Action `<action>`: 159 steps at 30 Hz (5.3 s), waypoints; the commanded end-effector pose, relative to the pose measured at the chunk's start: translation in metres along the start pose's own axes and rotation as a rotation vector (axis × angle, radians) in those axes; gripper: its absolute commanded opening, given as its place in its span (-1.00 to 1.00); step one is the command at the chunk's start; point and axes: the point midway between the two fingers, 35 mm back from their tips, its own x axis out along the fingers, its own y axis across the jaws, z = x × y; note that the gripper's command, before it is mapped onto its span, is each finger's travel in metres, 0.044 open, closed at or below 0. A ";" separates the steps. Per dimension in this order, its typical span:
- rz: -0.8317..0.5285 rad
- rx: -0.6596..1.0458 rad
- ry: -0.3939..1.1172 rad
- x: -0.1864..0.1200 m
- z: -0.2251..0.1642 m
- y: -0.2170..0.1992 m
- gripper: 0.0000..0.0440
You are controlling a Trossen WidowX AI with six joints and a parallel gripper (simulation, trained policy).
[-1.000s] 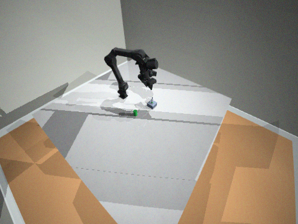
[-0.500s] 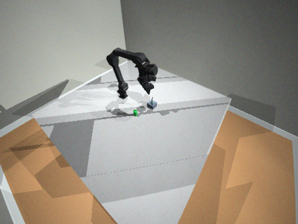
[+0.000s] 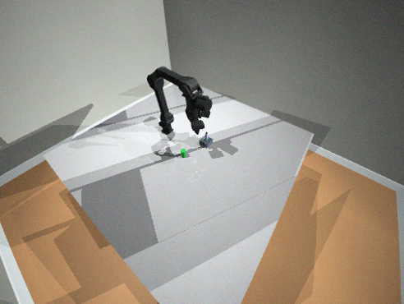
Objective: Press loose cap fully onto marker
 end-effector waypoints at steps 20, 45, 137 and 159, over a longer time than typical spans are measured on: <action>0.107 0.129 0.082 0.028 -0.041 -0.027 0.48; 0.280 0.176 0.138 0.075 -0.083 -0.032 0.39; 0.177 -0.332 0.073 0.026 0.072 0.018 -1.00; 0.249 -0.375 0.114 0.056 0.072 0.030 -1.00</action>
